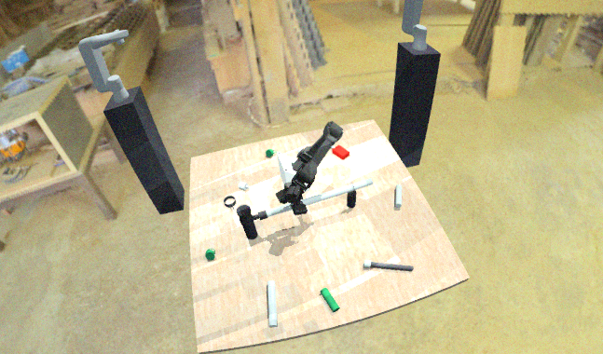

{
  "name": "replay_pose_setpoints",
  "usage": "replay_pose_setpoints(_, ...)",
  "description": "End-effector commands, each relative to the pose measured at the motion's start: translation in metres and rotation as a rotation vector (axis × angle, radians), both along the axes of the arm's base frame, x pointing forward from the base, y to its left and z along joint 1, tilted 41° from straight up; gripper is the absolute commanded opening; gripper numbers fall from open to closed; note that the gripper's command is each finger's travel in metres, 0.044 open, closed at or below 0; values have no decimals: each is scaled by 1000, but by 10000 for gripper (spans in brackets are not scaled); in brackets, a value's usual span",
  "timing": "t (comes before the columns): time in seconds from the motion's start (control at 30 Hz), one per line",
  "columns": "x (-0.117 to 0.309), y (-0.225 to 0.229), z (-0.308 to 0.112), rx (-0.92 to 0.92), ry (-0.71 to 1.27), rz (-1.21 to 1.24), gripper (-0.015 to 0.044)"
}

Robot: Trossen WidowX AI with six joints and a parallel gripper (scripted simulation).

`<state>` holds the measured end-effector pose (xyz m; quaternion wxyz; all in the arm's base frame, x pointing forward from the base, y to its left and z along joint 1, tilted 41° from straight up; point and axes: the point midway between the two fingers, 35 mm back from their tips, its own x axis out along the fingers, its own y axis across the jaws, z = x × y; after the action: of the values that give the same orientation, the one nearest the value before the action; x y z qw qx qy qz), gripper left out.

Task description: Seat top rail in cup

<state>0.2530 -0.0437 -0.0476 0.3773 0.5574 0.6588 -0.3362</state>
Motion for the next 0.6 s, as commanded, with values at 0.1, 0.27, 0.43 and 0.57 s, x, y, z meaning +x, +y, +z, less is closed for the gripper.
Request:
replay_pose_setpoints(0.1, 7, -9, 1, -18, -21, -7, 0)
replay_pose_setpoints(0.27, 0, 0, 0, 2, 2, 1, 0)
replay_pose_setpoints(0.43, 0, 0, 0, 2, 2, 1, 0)
replay_pose_setpoints(0.57, 1, -1, 0, 2, 2, 1, 0)
